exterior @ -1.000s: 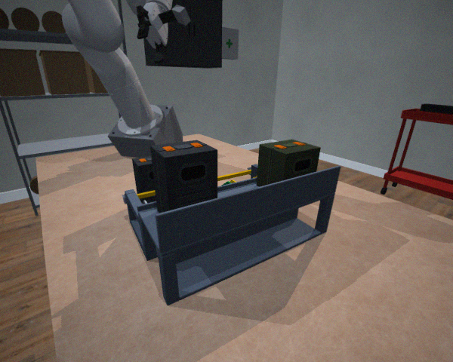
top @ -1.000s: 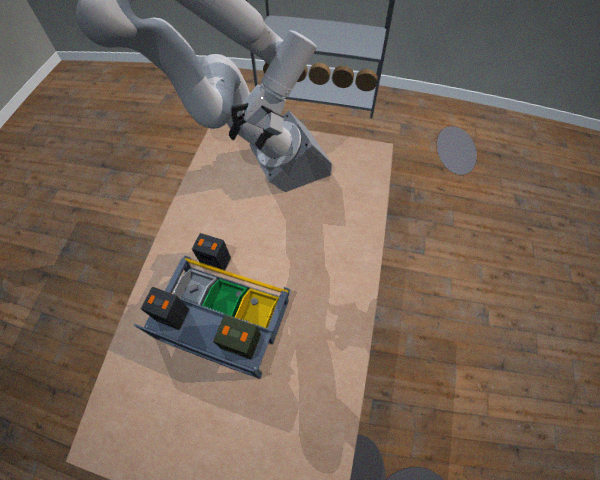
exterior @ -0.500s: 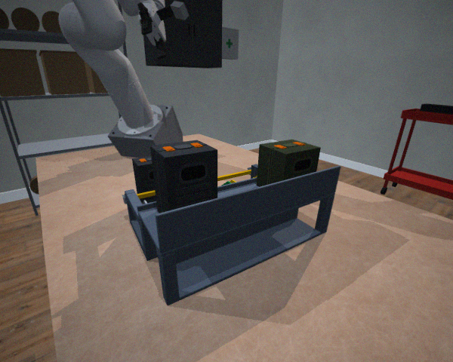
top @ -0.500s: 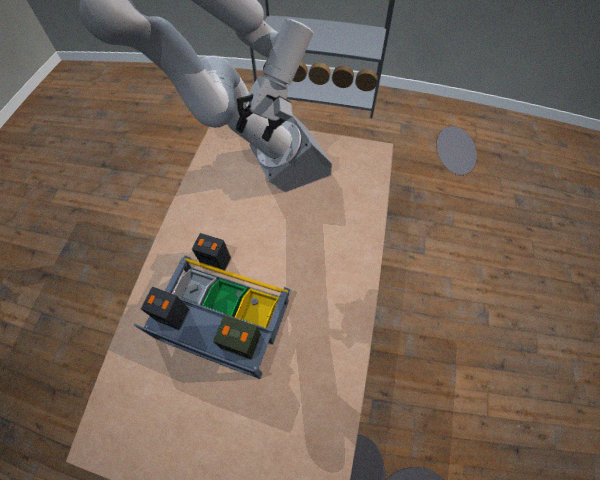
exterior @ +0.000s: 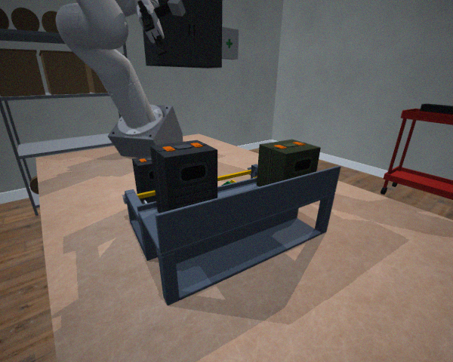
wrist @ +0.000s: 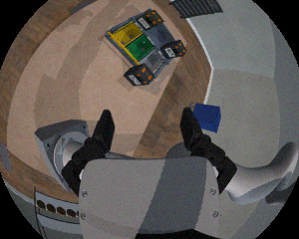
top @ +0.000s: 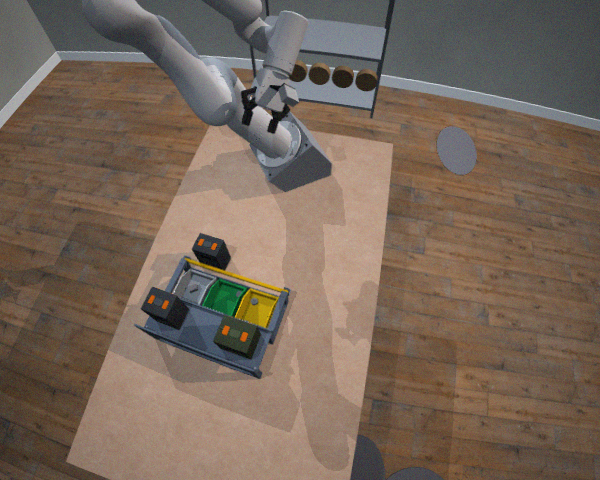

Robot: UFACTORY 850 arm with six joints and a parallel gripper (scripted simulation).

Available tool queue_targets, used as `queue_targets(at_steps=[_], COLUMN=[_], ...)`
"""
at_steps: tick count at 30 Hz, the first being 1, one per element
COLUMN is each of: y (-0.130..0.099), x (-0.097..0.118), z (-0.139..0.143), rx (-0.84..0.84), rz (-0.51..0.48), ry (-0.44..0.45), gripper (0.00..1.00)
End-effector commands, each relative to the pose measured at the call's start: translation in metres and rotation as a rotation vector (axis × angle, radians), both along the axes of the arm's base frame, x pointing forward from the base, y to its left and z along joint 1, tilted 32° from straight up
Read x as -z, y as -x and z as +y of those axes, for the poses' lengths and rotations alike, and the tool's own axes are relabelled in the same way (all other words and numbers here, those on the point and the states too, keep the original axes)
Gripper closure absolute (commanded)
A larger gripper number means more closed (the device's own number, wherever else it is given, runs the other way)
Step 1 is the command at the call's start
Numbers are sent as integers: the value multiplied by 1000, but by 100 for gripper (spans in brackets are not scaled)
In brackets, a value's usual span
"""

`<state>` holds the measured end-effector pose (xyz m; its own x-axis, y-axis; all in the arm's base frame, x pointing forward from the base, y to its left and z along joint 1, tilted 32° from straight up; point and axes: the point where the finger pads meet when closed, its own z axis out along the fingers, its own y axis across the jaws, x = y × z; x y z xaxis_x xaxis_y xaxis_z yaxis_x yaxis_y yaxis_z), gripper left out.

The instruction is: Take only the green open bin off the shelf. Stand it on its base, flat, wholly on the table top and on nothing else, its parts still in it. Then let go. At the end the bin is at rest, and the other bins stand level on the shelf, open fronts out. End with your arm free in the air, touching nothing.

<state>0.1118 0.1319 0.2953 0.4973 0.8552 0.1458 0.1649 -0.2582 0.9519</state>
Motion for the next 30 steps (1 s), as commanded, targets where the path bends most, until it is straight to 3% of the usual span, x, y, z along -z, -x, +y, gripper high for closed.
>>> queue_targets(at_steps=[1,11,16,28,30], y=[17,17,49,49,62], x=[0,0,0,0,0], z=[14,14,30,30,34], rx=[-123,-123,-327,-327,-407], rz=[-1,-1,0,0,0], ry=[-2,-2,-2,-2,-2], gripper=[0,0,0,0,0])
